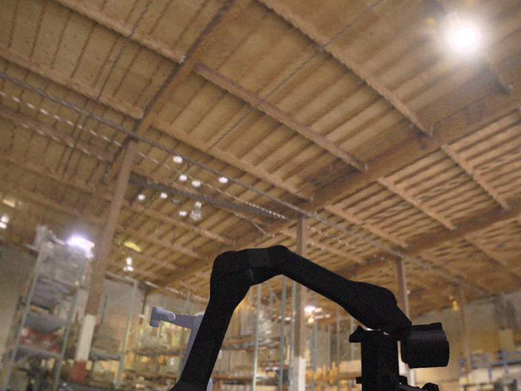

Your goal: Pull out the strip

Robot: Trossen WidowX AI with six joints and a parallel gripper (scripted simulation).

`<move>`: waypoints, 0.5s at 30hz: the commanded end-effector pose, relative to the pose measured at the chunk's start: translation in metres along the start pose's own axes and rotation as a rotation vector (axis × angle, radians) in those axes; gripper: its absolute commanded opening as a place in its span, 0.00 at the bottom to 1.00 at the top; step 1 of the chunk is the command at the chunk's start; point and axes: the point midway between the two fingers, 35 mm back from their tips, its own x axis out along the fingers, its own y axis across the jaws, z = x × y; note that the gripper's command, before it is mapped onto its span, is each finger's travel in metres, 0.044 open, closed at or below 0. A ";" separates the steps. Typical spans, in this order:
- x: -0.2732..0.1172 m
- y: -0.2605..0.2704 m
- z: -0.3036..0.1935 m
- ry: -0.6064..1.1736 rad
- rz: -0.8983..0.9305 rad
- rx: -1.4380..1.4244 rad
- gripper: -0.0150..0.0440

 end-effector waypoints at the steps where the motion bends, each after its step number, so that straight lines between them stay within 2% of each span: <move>1: -0.002 -0.001 0.015 0.000 0.003 -0.006 1.00; 15: -0.008 -0.007 0.064 -0.004 0.003 -0.006 1.00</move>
